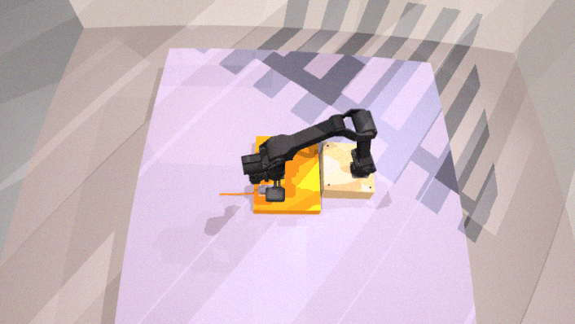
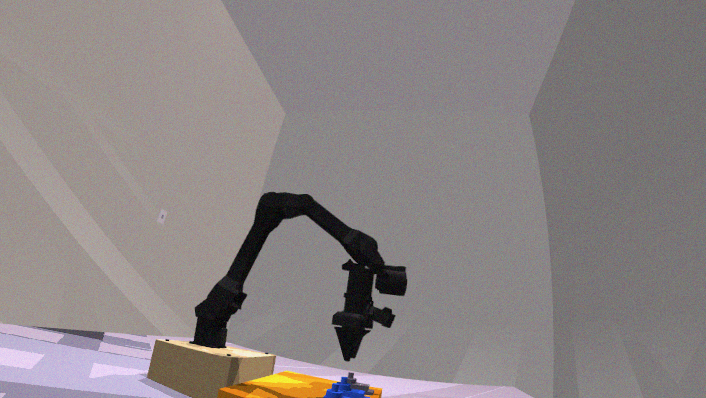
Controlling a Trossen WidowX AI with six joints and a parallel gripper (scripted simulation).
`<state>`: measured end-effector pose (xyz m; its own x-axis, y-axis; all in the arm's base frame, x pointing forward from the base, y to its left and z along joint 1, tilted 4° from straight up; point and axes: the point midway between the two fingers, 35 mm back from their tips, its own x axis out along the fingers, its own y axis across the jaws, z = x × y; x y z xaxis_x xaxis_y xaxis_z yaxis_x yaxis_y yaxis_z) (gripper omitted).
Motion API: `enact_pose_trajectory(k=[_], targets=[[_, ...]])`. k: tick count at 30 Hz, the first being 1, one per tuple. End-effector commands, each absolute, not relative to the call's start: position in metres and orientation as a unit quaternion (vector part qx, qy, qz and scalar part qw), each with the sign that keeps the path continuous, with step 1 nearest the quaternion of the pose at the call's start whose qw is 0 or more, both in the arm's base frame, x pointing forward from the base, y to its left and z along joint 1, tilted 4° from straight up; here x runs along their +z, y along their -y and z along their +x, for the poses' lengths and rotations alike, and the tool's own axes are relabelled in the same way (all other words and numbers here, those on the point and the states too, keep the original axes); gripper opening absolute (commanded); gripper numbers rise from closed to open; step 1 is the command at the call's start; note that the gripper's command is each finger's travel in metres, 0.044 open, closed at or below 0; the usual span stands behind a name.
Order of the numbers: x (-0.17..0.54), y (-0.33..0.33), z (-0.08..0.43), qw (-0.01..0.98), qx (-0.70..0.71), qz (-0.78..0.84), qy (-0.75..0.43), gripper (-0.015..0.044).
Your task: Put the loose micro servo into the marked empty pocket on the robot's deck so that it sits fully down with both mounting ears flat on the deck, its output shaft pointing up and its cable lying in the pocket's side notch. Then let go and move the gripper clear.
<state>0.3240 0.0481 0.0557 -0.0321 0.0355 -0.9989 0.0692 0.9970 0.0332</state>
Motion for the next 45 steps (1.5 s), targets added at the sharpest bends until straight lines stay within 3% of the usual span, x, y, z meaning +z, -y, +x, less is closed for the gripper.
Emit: enact_pose_trajectory(k=[1, 6, 13, 21, 45], targets=[[0.076, -0.050, 0.291, 0.691, -0.013, 0.036, -0.721, 0.0424], [0.096, -0.051, 0.252, 0.689, -0.013, 0.036, -0.723, 0.0440], [0.099, -0.051, 0.252, 0.690, -0.013, 0.036, -0.723, 0.0440], [0.149, -0.048, 0.253, 0.695, -0.012, 0.035, -0.718, 0.0440], [0.149, -0.048, 0.253, 0.695, -0.012, 0.035, -0.718, 0.0440]])
